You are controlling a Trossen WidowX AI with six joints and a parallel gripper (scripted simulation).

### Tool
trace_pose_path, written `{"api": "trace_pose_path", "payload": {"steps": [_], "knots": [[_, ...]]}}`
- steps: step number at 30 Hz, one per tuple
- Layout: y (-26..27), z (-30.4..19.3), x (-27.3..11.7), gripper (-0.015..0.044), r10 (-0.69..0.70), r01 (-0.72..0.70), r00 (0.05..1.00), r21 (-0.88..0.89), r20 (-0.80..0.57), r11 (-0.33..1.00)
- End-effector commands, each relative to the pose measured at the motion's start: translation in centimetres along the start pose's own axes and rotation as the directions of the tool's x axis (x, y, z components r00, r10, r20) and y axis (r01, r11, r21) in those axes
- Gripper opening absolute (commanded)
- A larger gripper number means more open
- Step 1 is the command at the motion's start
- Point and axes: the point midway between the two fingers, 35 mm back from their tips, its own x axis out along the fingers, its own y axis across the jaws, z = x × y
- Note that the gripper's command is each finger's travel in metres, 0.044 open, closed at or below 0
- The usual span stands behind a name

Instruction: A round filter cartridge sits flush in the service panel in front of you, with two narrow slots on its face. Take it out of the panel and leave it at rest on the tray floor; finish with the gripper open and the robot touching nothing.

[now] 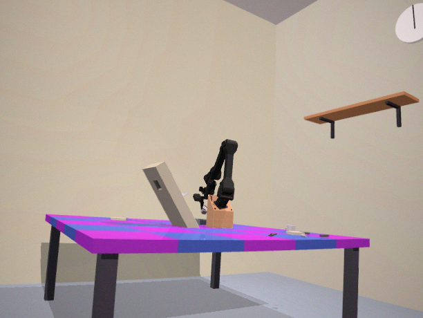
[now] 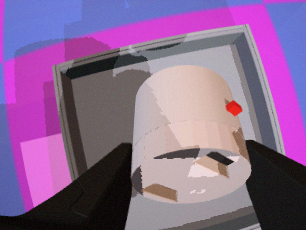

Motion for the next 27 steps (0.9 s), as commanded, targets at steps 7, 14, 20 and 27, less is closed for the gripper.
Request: {"api": "trace_pose_path", "payload": {"steps": [7, 14, 20, 27], "knots": [[-0.1, -2.5, 3.7, 0.0, -0.004, 0.004, 1.0, -0.001, -0.005, 1.0], [0.0, -2.9, 3.9, 0.0052, 0.0, 0.0, 1.0, 0.003, -0.013, 1.0], [0.0, -2.9, 3.9, 0.021, 0.0, 0.0, 1.0, 0.003, -0.013, 1.0], [0.0, -2.9, 3.9, 0.0394, 0.0, 0.0, 1.0, 0.003, -0.013, 1.0]]}}
